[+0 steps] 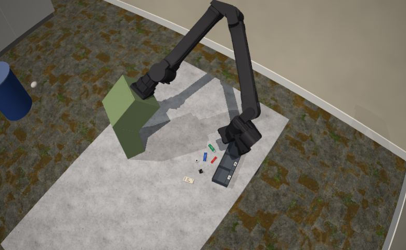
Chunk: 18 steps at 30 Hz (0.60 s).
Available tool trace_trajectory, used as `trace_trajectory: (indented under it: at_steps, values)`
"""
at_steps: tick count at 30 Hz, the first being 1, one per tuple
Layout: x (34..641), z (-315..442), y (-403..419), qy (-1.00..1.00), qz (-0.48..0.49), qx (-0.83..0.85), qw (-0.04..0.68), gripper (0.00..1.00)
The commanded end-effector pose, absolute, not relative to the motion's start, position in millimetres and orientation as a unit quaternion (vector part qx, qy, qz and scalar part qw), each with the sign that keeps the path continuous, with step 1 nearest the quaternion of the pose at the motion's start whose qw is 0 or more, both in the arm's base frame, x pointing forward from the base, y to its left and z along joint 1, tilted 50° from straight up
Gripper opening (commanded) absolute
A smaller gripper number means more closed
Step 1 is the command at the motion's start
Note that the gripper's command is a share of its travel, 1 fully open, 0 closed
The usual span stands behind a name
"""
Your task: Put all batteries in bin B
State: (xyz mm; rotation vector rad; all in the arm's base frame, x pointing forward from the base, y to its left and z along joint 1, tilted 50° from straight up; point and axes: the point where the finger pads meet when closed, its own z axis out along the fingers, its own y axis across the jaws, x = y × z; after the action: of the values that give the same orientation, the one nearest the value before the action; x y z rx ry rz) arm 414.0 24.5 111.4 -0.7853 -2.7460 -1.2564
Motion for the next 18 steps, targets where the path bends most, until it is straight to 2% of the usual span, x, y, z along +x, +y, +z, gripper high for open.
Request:
trace_trajectory:
  at_steps: [1, 5, 7, 9, 18]
  values:
    - [429.4, 84.9, 43.3, -0.873, -0.401, -0.278, 0.023, 0.09]
    - [435.3, 75.0, 52.7, -0.873, -0.400, -0.278, 0.023, 0.09]
    - [428.6, 75.8, 31.9, -0.883, -0.400, -0.242, -0.037, 0.09]
    - [419.4, 63.7, 27.4, -0.890, -0.403, -0.203, -0.067, 0.09]
    - [389.6, 27.4, 13.4, -0.901, -0.388, -0.133, -0.142, 0.09]
